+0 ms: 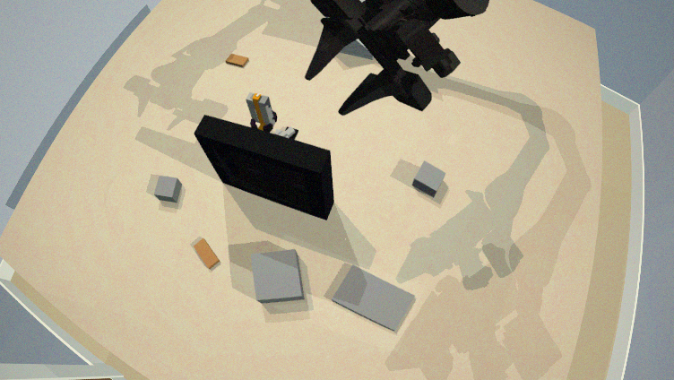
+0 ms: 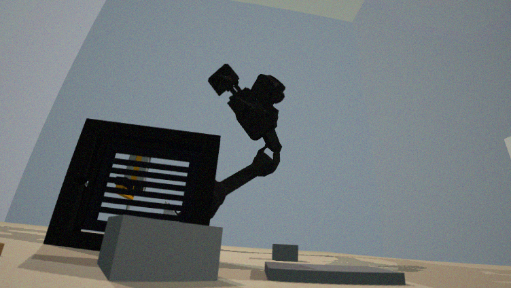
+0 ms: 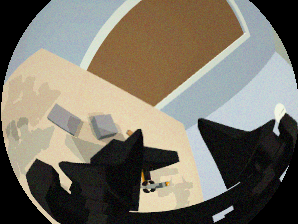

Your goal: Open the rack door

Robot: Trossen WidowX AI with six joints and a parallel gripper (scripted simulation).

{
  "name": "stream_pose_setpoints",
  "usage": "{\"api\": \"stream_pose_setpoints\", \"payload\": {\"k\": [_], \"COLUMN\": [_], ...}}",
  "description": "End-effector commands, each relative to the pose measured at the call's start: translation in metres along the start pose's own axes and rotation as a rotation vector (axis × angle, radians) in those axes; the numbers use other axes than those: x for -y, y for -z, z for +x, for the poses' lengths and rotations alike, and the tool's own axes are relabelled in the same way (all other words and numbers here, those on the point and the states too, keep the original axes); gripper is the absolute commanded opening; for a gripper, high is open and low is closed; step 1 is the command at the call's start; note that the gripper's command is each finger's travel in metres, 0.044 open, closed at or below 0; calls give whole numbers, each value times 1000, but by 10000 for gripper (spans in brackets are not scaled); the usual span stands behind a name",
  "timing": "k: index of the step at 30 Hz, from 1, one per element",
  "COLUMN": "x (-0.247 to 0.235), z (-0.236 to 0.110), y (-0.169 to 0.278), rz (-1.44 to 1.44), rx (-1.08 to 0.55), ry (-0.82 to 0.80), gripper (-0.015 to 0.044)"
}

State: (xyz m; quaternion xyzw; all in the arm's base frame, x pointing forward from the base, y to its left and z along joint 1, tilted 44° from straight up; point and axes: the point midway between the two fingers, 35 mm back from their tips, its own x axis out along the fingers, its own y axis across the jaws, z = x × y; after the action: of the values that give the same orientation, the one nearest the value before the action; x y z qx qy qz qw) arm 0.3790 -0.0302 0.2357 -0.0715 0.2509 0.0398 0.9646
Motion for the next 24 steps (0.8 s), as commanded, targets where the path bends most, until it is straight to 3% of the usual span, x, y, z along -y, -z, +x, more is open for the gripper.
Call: {"api": "stream_pose_setpoints", "payload": {"k": [1,24], "x": [4,20], "z": [12,55], "y": [10,83], "rz": [-9,37], "rx": [-80,-526], "ry": [-32,-301], "gripper": [282,282]}}
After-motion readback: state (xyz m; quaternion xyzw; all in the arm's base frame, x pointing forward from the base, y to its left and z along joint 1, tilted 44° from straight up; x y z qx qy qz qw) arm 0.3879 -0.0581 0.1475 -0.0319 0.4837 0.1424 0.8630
